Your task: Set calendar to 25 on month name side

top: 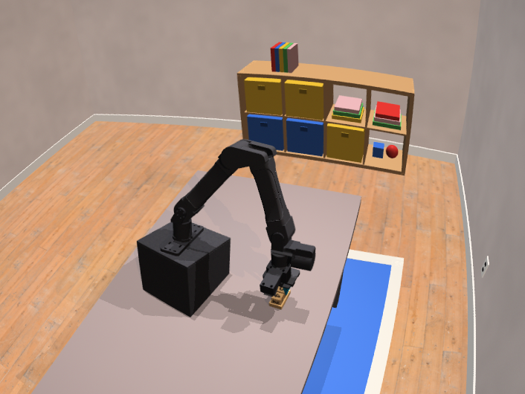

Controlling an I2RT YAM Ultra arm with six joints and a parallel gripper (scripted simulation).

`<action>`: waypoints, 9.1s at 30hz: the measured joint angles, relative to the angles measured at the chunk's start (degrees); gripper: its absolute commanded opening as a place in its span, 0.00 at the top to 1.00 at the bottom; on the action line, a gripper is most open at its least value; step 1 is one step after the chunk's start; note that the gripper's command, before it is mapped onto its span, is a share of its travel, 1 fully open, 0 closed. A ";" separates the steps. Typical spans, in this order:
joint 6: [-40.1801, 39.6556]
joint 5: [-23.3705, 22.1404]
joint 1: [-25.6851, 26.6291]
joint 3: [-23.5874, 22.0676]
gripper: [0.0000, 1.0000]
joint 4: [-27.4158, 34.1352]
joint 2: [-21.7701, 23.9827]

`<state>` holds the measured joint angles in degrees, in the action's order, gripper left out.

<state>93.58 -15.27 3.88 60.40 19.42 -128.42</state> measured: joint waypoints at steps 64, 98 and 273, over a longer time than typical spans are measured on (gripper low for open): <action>-5.75 0.00 4.33 3.67 0.73 20.33 15.30; -61.77 0.00 4.28 3.67 0.73 20.48 15.30; -180.98 0.20 0.92 0.09 0.73 5.97 5.55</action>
<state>-87.39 -15.07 4.80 60.49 25.39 -122.87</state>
